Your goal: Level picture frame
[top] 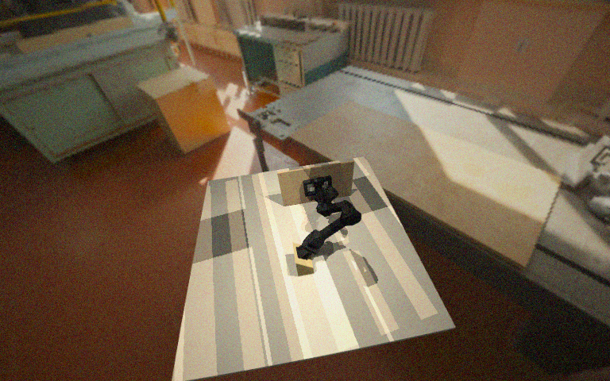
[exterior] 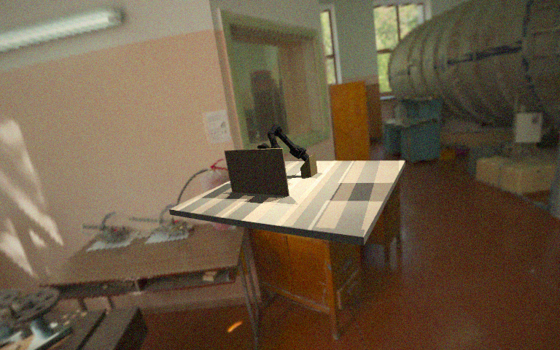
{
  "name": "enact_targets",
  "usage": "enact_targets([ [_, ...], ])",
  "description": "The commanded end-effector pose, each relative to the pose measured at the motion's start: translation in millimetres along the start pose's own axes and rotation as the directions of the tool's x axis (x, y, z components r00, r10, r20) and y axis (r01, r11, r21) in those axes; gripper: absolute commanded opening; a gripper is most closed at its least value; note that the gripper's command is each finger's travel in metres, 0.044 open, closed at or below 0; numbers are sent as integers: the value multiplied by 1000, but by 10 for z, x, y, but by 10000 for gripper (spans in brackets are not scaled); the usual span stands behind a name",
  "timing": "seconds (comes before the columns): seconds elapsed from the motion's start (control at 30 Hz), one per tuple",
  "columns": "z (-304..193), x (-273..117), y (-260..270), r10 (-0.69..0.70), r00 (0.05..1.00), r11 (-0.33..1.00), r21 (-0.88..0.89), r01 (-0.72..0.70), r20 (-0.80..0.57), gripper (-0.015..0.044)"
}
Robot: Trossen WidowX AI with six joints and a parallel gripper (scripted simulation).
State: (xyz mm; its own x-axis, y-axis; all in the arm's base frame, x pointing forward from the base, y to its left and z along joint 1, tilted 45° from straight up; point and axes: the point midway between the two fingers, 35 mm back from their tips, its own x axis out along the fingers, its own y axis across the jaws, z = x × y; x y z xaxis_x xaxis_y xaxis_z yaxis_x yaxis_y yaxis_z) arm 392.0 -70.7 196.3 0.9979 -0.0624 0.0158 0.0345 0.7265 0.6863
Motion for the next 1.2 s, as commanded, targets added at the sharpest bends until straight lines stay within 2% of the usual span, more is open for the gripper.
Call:
enact_targets([
  [0.0, 5, 0, -2, -1, 1000, 1000, 25, 1, 0, 0],
  [0.13, 6, 0, -1, -1, 1000, 999, 44, 1, 0, 0],
  [0.47, 1, 0, 1, 0, 1000, 1000, 26, 0, 0, 260],
  [0.63, 18, -61, 4, 0, 1000, 1000, 8, 0, 0, 260],
  [0.97, 13, -945, -37, 5, 1000, 967, -253, -6, -3, 260],
  [1.17, 38, -953, -17, 4, 1000, 969, -248, -3, 1, 260],
])
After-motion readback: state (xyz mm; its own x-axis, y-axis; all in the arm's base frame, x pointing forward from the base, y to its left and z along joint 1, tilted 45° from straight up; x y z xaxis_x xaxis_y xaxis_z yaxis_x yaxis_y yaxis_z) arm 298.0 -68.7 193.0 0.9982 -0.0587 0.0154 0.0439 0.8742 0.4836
